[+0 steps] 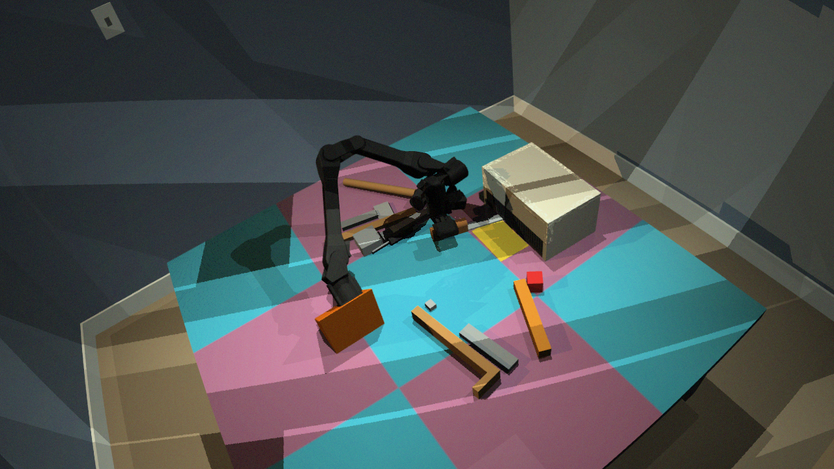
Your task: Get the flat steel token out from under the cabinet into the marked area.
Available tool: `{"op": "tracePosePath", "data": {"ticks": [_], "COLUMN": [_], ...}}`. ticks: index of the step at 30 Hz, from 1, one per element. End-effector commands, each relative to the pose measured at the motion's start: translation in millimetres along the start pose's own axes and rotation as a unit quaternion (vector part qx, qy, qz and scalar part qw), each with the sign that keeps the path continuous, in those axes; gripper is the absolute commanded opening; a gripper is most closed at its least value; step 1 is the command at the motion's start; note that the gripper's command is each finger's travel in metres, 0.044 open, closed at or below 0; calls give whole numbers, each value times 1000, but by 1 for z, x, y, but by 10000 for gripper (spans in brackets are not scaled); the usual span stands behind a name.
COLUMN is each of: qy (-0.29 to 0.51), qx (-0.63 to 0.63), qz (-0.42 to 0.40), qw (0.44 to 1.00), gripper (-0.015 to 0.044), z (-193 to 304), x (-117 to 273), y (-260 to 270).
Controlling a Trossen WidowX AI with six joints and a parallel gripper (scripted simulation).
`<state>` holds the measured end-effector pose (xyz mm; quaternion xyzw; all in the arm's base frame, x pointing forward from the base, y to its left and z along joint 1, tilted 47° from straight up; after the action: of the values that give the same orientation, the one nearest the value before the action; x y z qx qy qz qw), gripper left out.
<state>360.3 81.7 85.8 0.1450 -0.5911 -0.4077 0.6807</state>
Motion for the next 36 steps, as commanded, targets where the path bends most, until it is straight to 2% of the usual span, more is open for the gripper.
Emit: {"op": "tracePosePath", "data": {"ticks": [1,36], "qy": [0,-1], "qx": [2,2], "qz": [-1,-1], "qw": [1000,1000], "gripper": [0,0], "z": [-5,-39], "x": [0,0], "y": [1,4]}}
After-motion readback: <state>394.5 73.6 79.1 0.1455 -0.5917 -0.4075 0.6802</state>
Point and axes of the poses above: the point midway between the two fingers, 35 mm back from their tips, its own x axis back along the fingers, its own y axis across the jaws, z = x × y, the point moved 6 cm from there along x, back along the fingers, and after that the axes turned 3 degrees about -x, right-handed, at the moved point
